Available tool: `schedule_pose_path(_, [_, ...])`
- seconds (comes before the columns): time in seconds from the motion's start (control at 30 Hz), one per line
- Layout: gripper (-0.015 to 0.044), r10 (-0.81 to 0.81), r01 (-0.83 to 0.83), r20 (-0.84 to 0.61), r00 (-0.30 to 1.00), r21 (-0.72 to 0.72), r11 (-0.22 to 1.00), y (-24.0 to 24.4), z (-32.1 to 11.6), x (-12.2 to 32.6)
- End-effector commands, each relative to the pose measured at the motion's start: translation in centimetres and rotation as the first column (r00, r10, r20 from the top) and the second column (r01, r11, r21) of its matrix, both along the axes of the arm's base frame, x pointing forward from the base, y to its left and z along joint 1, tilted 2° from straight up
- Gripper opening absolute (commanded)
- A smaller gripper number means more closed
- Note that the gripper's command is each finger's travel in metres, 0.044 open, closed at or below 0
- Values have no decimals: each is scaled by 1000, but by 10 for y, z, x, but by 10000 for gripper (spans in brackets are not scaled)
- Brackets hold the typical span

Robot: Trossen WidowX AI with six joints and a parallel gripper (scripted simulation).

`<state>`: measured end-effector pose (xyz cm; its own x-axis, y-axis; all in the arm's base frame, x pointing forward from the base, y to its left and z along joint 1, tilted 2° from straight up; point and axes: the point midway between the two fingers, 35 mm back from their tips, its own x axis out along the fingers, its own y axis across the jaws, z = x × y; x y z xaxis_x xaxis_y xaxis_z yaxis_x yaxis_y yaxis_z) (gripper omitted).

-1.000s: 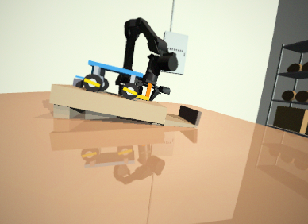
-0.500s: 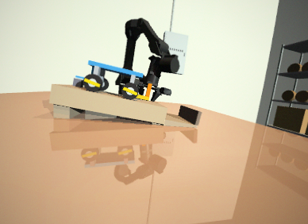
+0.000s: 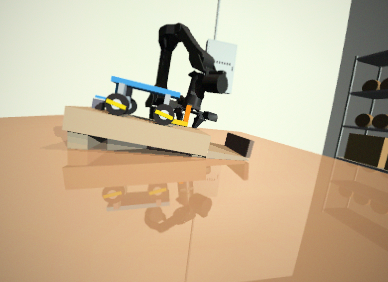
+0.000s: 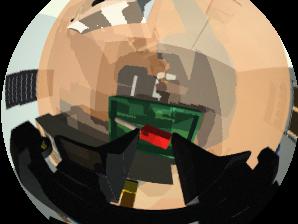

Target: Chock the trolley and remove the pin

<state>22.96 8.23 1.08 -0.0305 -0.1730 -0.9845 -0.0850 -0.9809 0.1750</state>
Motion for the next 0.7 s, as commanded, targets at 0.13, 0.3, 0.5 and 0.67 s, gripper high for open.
schedule_pose_path(0.13, [190, -6, 6, 5, 1000, 3, 1000, 2, 0, 2])
schedule_pose_path(0.3, [321, 0, 0, 1, 1000, 0, 1000, 1, 0, 1])
schedule_pose_path(0.5, [340, 0, 0, 1, 1000, 0, 1000, 1, 0, 1])
schedule_pose_path(0.67, [340, -6, 5, 5, 1000, 3, 1000, 0, 20, 0])
